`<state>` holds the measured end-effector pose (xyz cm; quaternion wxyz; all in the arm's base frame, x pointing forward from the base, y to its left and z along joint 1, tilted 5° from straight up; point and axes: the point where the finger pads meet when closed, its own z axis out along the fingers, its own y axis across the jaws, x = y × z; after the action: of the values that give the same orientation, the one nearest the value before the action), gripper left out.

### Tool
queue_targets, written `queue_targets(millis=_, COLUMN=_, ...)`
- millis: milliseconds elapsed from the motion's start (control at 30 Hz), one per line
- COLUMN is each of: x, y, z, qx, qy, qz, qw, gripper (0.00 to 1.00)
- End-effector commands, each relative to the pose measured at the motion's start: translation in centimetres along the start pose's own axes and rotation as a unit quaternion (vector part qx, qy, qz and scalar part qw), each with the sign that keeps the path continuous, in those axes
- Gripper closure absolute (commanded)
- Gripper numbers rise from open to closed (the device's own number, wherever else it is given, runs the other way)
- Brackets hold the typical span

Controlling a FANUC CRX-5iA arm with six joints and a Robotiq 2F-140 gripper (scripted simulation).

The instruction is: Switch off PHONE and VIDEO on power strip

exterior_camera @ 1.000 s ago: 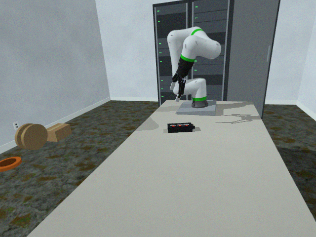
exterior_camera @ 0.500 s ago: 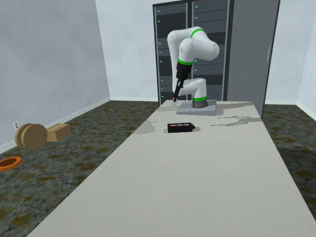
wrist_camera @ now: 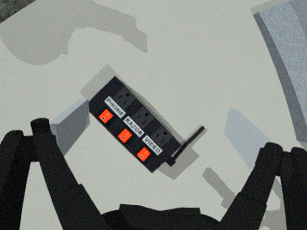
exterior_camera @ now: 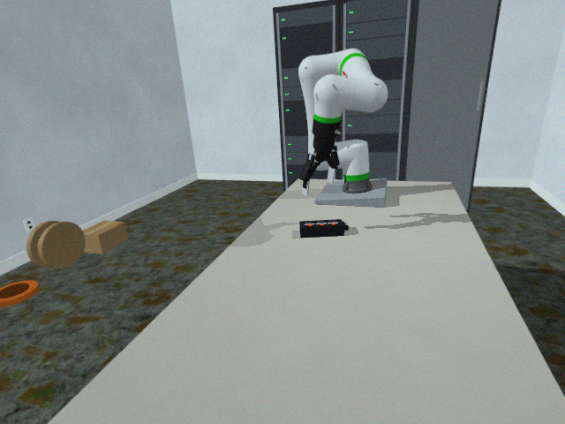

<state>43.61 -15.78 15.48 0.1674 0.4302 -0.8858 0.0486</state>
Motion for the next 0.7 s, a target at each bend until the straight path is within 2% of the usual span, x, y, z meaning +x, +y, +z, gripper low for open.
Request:
queue_targets(millis=0, x=-1.6, y=-1.1, z=0.7, qx=-0.01, qy=-0.017, qz=0.114, qw=0.993, gripper=0.0)
queue_targets(millis=200, x=-3.1, y=-2.2, z=1.3, qx=-0.023, qy=-0.032, qz=0.217, qw=0.975, gripper=0.0)
queue_targets(millis=267, x=-3.1, y=-2.2, z=1.3, qx=-0.023, qy=-0.032, qz=0.217, qw=0.975, gripper=0.0)
queue_targets(millis=367, x=-4.4, y=-3.1, z=1.9, qx=-0.036, qy=-0.043, qz=0.299, qw=0.953, gripper=0.0)
queue_targets(millis=500, x=-5.0, y=-3.6, z=2.1, qx=-0.044, qy=-0.049, qz=0.342, qw=0.937, gripper=0.0)
queue_targets(millis=667, x=-6.1, y=-4.5, z=2.7, qx=-0.057, qy=-0.056, qz=0.414, qw=0.907, gripper=0.0)
